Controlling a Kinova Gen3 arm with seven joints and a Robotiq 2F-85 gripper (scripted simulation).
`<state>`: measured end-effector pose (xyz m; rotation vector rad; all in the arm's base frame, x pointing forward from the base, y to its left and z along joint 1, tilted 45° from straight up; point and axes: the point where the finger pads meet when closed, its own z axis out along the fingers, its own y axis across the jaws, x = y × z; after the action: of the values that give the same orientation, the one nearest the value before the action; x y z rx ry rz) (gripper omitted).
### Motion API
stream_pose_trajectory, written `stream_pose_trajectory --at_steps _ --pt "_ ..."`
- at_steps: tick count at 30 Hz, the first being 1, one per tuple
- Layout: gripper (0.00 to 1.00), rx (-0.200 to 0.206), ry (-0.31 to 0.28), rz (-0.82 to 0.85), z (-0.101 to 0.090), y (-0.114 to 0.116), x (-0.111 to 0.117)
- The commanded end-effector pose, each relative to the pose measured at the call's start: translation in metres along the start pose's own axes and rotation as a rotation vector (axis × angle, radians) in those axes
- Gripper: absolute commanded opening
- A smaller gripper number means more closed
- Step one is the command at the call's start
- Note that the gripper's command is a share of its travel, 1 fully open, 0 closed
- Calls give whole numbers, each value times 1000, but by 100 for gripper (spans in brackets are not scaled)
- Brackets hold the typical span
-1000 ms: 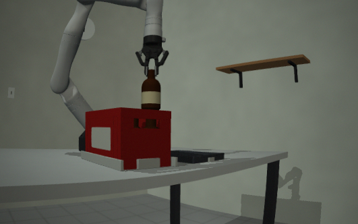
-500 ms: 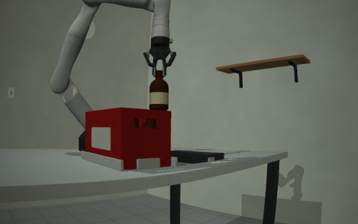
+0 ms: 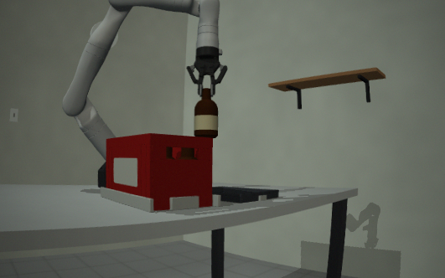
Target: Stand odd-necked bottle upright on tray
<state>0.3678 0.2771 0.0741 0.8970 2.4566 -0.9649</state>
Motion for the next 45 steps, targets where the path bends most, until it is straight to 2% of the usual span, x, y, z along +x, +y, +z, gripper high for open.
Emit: stream_pose_trajectory --at_steps 1,28,45 --pt "0 1 -2 -2 1 6 4" --pt "0 1 -2 -2 1 42 24" --pt "0 1 -2 -2 1 57 32"
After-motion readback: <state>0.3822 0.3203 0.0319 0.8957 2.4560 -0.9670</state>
